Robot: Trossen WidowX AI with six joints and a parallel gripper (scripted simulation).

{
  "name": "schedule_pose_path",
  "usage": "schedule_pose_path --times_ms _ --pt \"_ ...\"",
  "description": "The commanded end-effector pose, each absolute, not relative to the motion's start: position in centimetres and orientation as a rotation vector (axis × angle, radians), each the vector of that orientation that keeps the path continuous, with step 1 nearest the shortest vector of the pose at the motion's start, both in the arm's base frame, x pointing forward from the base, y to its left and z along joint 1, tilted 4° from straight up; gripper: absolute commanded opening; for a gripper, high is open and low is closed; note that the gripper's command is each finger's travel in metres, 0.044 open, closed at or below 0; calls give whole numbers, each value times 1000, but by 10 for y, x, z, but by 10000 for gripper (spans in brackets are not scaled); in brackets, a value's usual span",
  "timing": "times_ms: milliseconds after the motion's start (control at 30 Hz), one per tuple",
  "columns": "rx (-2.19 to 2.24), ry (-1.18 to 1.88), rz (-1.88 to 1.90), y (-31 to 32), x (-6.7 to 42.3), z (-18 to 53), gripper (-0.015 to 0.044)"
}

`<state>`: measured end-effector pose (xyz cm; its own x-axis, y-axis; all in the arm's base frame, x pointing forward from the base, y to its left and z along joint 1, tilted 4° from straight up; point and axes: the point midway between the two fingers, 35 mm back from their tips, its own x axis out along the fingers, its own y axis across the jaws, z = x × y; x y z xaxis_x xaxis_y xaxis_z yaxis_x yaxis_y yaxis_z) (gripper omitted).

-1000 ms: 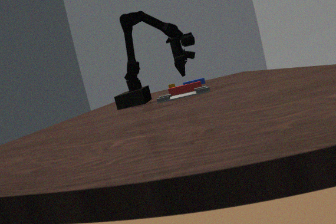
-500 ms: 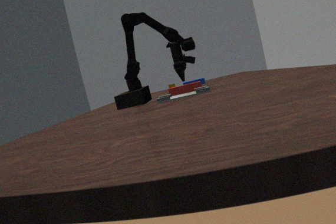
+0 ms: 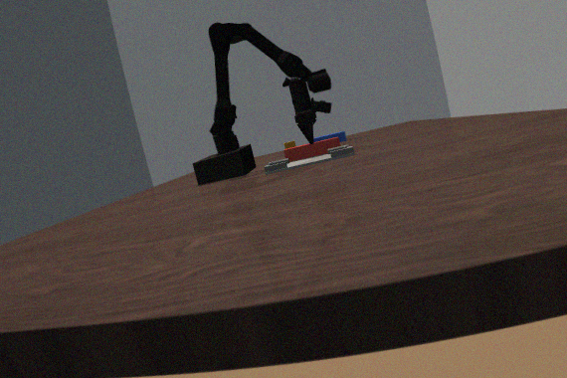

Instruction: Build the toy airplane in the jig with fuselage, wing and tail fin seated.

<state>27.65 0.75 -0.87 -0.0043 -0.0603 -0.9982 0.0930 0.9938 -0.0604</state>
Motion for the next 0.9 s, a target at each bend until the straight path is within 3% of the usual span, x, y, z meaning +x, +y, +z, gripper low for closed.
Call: schedule_pose_path --times_ms 0,567,867 --pt "27 1583 -118 8 274 -17 440" --pt "27 1583 -118 6 272 -42 440" --pt "27 1583 -118 6 272 -42 204"
